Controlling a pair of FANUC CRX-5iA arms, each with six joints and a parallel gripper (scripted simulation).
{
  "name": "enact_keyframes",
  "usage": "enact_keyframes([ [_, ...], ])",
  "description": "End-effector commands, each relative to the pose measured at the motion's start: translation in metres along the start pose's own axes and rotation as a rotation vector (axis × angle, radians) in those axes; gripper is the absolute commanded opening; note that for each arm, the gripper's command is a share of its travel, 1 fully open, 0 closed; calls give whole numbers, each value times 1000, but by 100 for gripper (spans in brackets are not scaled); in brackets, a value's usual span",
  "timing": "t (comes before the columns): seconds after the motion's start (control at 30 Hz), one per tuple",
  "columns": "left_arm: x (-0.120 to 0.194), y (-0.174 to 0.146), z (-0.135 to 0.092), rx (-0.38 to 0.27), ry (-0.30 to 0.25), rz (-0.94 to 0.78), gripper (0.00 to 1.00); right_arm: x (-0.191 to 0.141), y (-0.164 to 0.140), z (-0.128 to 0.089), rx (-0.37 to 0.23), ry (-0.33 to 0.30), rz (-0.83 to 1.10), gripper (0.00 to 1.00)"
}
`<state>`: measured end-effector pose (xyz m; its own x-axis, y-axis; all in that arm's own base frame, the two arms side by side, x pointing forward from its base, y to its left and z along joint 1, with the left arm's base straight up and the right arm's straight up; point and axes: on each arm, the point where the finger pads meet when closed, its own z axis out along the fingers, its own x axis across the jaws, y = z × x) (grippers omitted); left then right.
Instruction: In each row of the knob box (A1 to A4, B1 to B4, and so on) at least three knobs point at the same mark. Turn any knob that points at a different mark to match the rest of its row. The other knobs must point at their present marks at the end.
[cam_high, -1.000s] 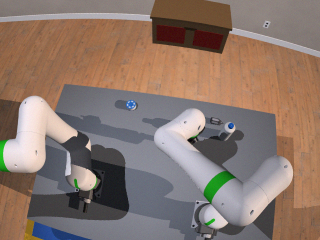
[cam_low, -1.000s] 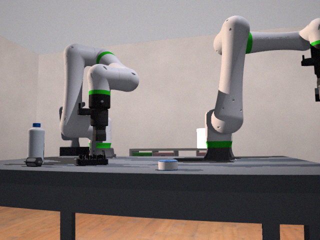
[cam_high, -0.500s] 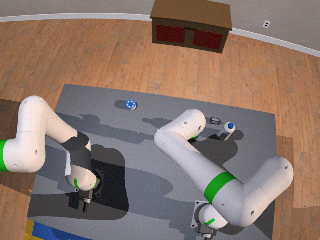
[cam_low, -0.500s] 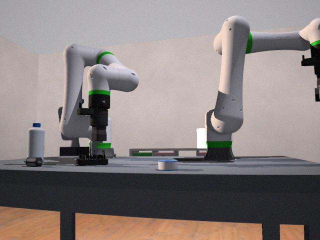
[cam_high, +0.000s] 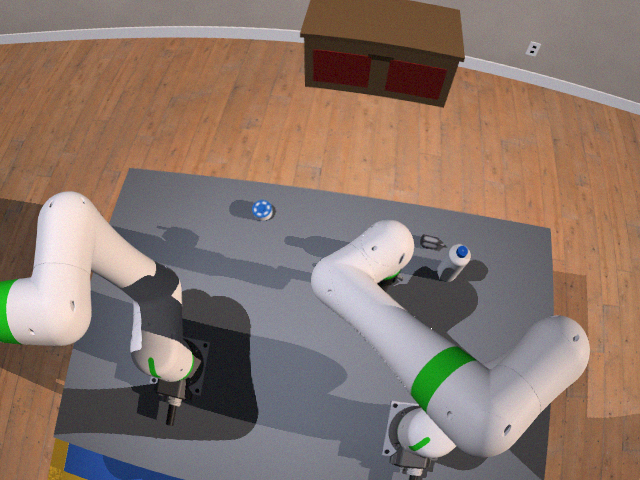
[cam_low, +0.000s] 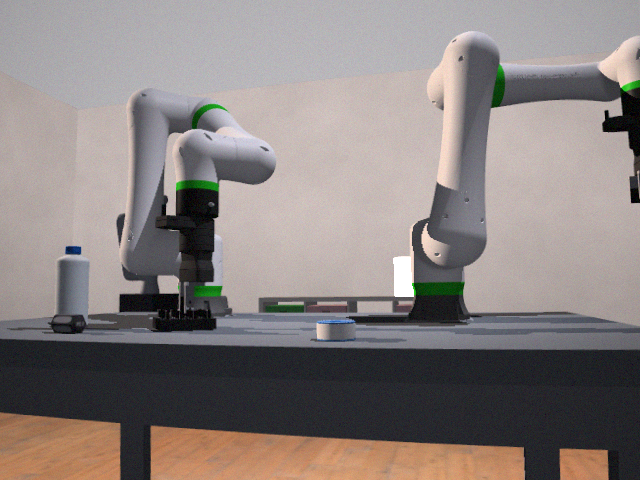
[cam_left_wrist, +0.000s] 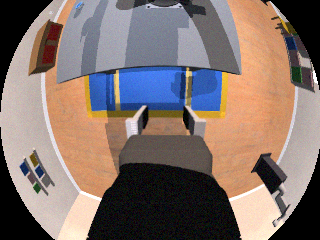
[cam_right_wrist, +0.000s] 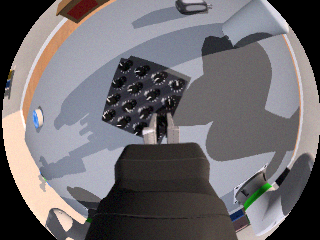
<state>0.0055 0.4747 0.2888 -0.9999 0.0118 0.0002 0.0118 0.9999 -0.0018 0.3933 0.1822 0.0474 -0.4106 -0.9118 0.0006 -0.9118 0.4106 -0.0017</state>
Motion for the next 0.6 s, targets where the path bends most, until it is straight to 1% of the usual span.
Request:
enact_keyframes([
  [0.0, 0, 0, -1, -2, 0, 0, 100, 0, 0, -1, -1, -1, -73, 30],
  [0.37, 0, 0, -1, -2, 0, 0, 100, 0, 0, -1, -1, -2, -363, 30],
  [0.43, 0, 0, -1, -2, 0, 0, 100, 0, 0, -1, -1, -2, -363, 30],
  [0.57, 0, 0, -1, -2, 0, 0, 100, 0, 0, -1, -1, -2, -470, 30],
])
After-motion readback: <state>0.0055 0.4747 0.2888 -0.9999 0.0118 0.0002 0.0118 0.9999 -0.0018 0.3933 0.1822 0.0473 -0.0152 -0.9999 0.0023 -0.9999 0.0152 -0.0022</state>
